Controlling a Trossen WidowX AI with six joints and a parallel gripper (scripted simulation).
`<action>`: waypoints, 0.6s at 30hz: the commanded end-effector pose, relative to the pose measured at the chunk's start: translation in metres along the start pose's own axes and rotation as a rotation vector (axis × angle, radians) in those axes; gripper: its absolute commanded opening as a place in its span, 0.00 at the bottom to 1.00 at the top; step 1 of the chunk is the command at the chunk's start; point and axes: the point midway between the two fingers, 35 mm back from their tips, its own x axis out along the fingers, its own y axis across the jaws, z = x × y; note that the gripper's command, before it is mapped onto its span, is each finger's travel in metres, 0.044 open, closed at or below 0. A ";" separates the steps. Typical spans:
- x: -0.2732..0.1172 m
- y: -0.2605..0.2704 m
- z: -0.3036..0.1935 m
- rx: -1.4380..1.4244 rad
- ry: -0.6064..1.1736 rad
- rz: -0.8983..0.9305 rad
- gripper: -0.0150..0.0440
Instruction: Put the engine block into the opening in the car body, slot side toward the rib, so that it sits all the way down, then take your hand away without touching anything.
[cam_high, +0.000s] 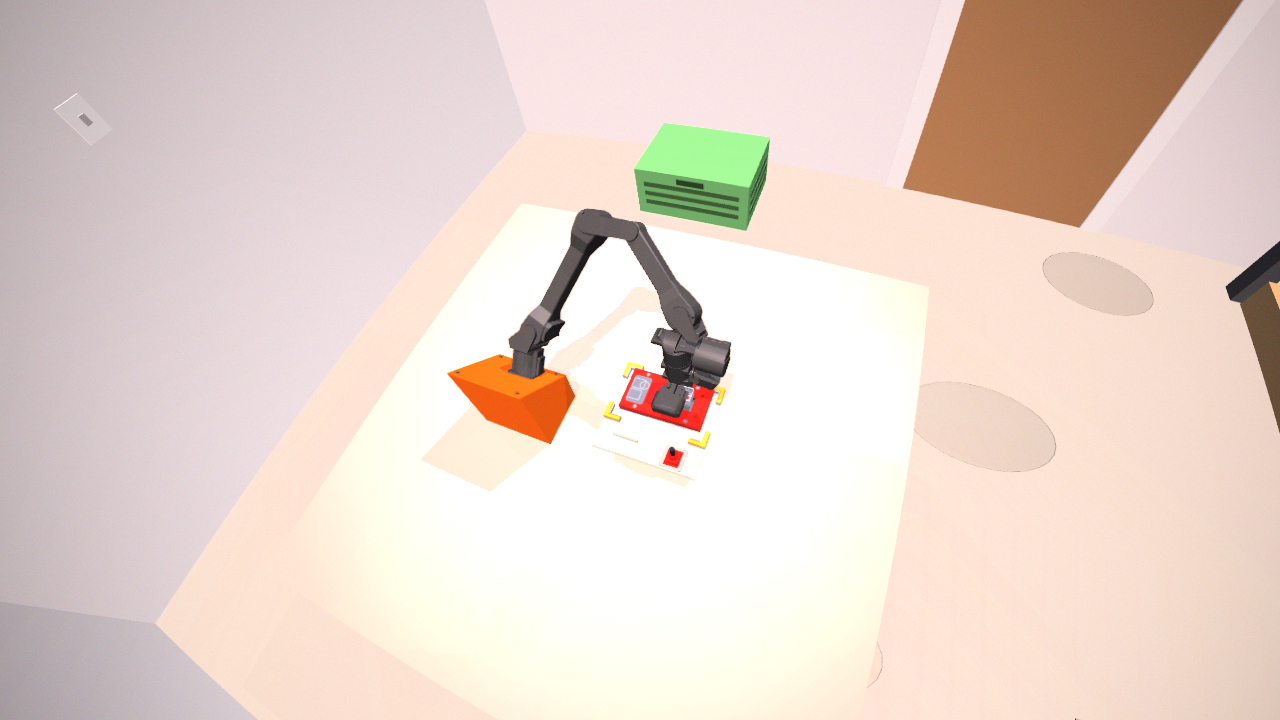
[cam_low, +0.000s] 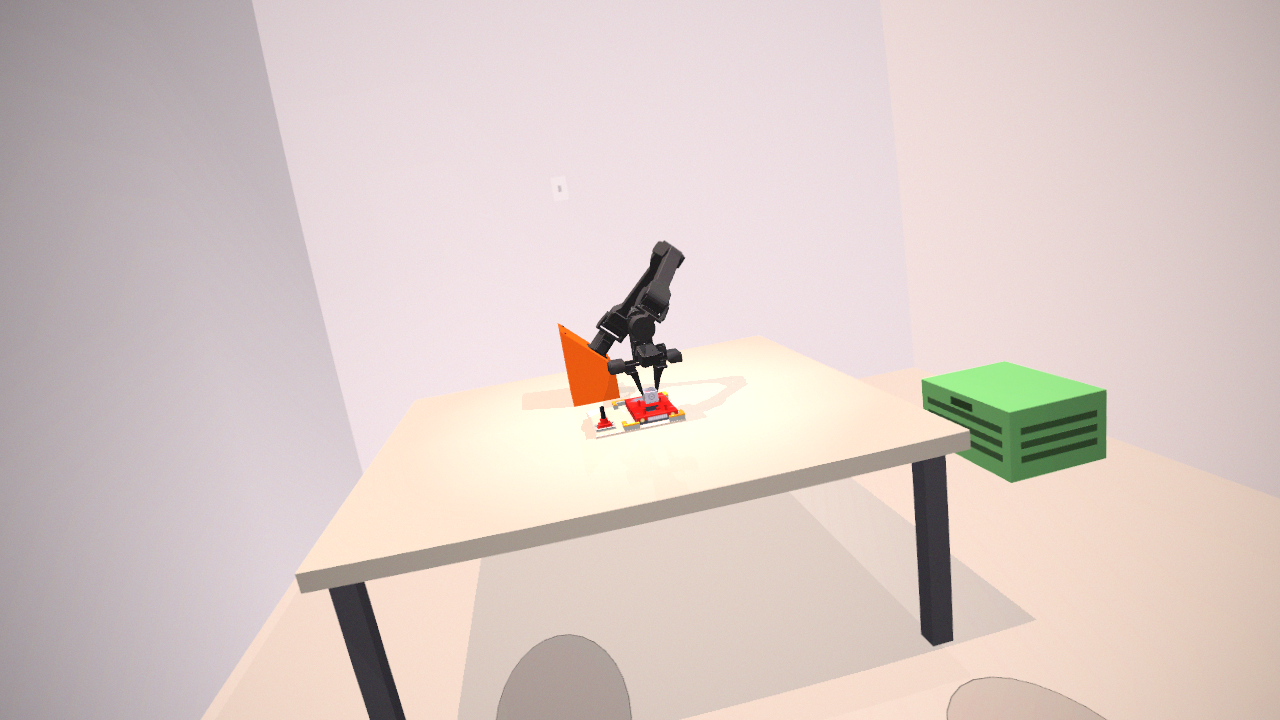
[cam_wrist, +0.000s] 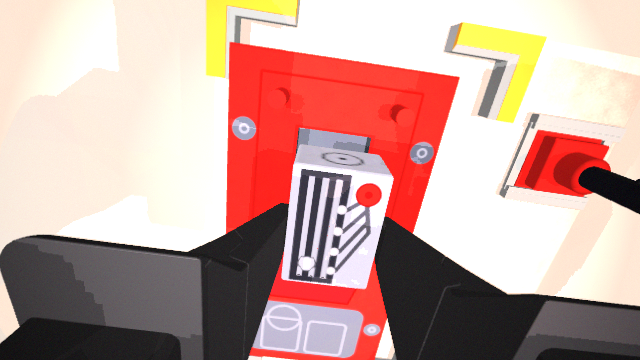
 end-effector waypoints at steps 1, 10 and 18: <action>0.000 0.001 0.001 -0.012 -0.003 0.003 0.52; 0.000 0.001 0.001 -0.012 -0.003 0.003 0.52; 0.000 0.001 0.001 -0.012 -0.003 0.003 0.52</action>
